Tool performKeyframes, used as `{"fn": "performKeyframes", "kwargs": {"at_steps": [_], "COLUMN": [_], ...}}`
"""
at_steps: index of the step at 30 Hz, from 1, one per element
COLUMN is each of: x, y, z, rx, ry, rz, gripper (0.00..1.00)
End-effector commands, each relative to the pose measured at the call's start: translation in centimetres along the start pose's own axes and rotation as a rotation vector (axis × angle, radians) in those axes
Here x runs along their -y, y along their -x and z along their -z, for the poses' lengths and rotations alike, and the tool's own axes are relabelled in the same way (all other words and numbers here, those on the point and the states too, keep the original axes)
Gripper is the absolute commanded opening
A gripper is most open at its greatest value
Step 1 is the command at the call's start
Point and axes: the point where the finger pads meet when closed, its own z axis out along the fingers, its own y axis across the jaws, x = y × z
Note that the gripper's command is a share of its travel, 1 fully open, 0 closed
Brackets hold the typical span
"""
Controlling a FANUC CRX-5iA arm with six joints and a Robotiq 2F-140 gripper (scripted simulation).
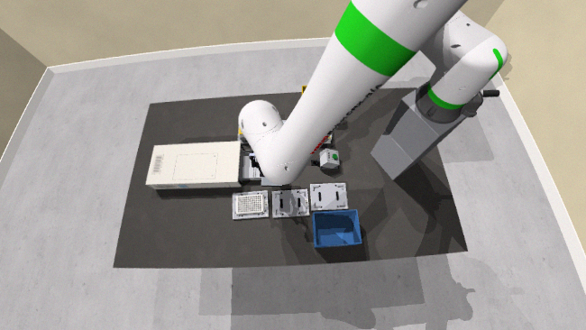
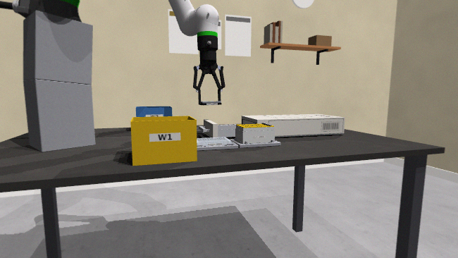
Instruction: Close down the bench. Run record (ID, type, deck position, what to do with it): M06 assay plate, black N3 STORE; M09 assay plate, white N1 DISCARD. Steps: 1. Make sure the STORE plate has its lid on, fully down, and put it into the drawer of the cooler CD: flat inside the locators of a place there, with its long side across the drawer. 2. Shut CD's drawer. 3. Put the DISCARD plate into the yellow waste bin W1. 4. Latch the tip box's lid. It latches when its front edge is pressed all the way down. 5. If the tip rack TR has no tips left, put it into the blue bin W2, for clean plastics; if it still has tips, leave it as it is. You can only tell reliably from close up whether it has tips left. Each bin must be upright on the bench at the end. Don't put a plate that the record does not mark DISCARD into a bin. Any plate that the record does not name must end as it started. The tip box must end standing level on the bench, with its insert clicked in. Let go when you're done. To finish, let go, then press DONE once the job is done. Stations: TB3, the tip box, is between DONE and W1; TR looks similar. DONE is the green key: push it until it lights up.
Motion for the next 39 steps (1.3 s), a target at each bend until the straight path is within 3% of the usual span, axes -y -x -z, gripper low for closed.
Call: {"fn": "performKeyframes", "kwargs": {"at_steps": [1,39], "x": [-0.9,-5.8], "y": [1.1,8.1], "z": [0.0,-0.3], "rx": [-0.029,-0.029], "ry": [-0.023,-0.022], "rz": [0.053,0.053], "gripper": [0.1,0.1]}}
